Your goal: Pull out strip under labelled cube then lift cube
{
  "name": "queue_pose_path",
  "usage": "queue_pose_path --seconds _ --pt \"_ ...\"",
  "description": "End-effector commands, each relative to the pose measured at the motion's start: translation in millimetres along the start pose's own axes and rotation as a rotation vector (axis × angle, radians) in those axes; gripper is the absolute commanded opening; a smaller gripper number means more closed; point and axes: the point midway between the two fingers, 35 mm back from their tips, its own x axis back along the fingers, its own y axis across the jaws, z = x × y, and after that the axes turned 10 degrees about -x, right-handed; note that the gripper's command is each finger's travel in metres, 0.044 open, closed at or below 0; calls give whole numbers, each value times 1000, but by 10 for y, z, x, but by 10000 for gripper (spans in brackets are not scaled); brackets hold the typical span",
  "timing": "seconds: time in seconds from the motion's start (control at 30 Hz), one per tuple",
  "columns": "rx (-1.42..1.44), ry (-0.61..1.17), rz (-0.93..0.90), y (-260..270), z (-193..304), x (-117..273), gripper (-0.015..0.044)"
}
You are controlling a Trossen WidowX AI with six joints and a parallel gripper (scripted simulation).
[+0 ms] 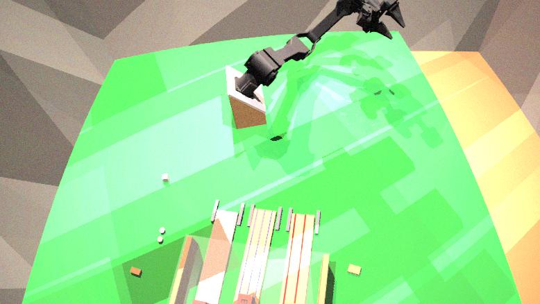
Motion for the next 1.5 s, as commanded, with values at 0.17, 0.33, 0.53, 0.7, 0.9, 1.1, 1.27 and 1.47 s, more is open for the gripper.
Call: queue_pose_path --seconds 0.17,0.33,0.53,0.7,0.9,1.1,1.27,1.47 --pt "112 10 -44 619 -23 44 400" --pt "232 -25 -85 1392 -231 -43 400" --pt "401 -97 -125 2341 -756 -139 400" --pt "563 -162 -143 2882 -1250 -184 400" --pt "670 -215 -141 3202 -1666 -214 400" --pt "733 -360 -142 3600 -2498 -179 400" --pt "828 -412 -97 3738 -3021 -172 400" --pt "1002 -495 16 3765 -3997 -127 400"
